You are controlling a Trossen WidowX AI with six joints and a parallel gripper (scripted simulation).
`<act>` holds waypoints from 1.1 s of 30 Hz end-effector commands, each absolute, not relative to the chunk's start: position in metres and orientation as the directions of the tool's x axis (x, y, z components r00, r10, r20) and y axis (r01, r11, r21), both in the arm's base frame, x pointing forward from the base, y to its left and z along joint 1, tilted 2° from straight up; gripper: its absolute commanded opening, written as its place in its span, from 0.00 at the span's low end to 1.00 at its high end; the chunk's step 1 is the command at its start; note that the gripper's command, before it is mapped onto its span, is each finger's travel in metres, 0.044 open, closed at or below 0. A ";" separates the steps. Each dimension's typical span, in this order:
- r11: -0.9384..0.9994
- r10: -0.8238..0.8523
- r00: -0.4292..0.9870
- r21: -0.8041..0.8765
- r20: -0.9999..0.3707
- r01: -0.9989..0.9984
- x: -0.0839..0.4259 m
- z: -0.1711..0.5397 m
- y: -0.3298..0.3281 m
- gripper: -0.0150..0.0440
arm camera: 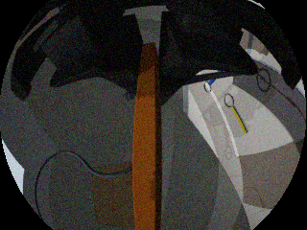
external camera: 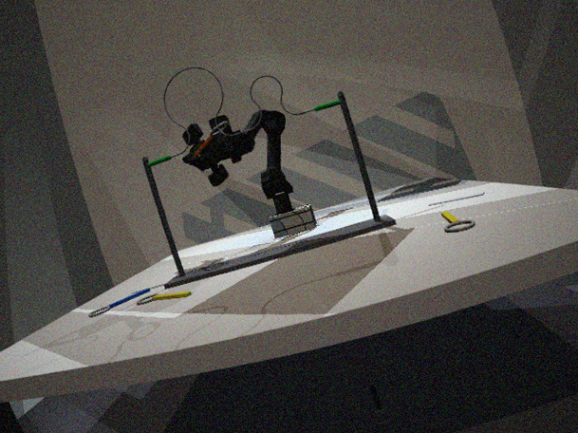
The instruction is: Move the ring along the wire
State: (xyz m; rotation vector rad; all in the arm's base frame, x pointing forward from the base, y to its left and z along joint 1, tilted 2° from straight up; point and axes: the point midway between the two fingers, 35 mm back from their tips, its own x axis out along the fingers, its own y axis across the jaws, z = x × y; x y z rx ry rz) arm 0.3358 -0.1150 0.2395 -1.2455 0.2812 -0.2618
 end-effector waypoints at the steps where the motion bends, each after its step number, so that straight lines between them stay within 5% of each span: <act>1: 0.387 -0.343 0.932 -0.922 -0.118 0.025 0.334 0.224 -0.110 0.00; 33: 0.919 -0.128 0.887 -0.389 -0.443 -0.062 0.317 0.145 -0.023 0.00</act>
